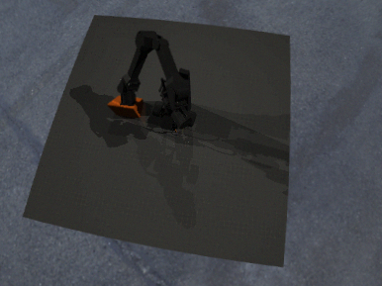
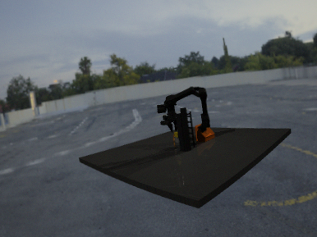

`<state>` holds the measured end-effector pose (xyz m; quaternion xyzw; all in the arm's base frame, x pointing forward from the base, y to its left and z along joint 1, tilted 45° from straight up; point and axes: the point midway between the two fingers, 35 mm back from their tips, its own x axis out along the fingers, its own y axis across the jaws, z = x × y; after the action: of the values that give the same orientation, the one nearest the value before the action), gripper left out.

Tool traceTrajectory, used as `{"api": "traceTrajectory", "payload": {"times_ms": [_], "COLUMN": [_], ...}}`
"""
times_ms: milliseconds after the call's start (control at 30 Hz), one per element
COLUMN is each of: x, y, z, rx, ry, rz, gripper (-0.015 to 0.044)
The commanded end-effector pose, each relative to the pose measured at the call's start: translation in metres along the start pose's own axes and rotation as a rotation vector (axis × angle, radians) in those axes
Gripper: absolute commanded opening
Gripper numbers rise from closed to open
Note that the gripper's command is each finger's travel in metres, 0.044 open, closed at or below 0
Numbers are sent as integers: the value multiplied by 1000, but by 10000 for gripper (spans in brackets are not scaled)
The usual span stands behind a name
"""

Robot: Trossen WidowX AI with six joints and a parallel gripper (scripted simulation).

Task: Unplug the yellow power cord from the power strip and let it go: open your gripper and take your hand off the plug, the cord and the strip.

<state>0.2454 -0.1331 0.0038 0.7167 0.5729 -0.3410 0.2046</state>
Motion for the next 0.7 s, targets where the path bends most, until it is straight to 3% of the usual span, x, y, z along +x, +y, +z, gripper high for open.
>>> {"api": "traceTrajectory", "payload": {"times_ms": [0, 667], "x": [1, 7], "y": [-1, -2], "z": [-7, -26], "rx": [7, 7], "ry": [5, 7], "rz": [-3, -3], "gripper": [160, 160]}}
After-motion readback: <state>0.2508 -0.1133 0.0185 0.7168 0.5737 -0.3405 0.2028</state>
